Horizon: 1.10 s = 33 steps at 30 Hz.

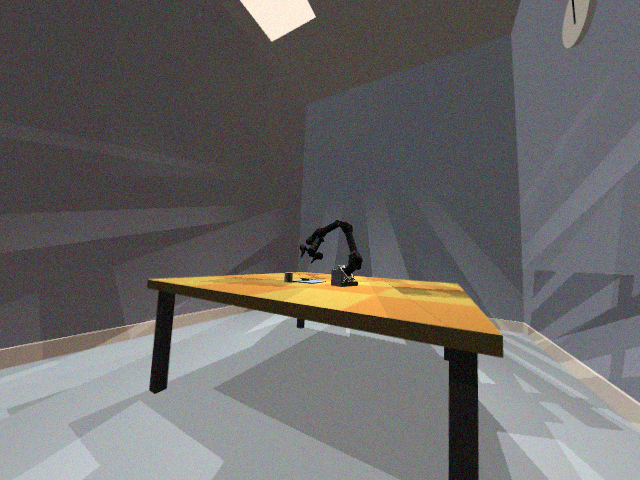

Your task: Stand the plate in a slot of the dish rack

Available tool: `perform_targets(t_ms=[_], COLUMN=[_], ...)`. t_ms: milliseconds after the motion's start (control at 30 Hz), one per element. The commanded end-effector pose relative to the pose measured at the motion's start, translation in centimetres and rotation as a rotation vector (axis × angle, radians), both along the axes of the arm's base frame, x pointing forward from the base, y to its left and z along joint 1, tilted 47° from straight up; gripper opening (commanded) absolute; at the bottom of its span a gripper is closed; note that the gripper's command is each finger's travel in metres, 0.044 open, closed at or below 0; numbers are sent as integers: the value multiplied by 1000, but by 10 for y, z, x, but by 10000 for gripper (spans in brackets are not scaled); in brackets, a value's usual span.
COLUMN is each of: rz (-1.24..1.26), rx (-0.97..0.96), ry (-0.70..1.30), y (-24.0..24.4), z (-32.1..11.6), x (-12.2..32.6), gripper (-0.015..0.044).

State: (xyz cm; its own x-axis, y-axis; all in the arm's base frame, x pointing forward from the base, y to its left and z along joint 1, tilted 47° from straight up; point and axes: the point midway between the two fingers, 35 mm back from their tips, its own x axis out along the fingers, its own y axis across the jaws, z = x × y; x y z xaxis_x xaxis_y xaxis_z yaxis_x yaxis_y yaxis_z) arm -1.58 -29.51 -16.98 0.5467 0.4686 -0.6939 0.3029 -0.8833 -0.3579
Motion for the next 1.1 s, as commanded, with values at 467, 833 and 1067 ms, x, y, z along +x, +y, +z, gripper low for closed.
perform_targets(t_ms=[467,833,1067], rz=[491,773,929], rx=[-261,-368,-431], ry=[-237,-340,-444], y=[-17,-16,-10], z=[43,66,82], x=[73,117,144], gripper=[400,400,400])
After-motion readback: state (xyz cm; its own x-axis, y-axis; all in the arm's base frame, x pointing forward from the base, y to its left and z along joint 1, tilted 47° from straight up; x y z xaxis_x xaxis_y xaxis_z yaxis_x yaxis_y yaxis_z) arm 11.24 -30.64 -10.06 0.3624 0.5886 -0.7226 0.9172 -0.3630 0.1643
